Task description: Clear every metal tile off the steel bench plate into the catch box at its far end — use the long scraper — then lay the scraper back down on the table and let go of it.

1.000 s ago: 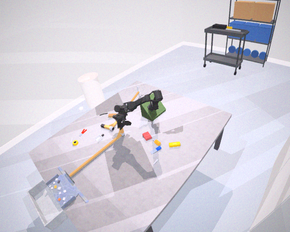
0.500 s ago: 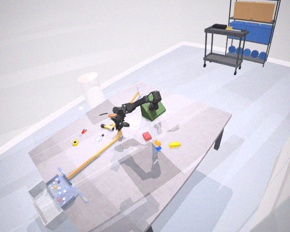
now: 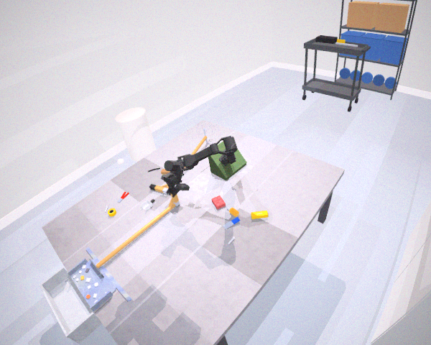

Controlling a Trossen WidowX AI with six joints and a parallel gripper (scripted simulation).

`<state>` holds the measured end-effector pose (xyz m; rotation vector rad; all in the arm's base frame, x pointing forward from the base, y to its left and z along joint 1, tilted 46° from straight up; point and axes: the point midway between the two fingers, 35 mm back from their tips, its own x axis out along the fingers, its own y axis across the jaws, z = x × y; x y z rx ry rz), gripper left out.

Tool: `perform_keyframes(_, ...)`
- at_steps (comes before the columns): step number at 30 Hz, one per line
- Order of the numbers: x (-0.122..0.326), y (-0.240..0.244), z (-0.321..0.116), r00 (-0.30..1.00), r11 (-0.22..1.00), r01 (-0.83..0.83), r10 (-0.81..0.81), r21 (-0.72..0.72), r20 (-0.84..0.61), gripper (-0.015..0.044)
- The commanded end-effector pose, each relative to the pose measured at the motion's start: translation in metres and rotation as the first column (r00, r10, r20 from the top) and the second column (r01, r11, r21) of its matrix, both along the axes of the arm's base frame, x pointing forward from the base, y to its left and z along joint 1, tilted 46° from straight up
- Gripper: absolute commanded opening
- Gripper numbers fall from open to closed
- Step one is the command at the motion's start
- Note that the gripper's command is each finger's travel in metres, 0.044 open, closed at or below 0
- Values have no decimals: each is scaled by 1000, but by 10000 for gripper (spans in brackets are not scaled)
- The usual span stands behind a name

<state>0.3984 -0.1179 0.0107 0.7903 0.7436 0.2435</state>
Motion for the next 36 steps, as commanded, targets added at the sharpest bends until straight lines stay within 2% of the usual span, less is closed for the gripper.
perform_keyframes(1,9,-7,0,1000,1000,8,-8,-5,5,0)
perform_keyframes(36,55,-25,-3,1000,1000,8,-8,-6,7,0)
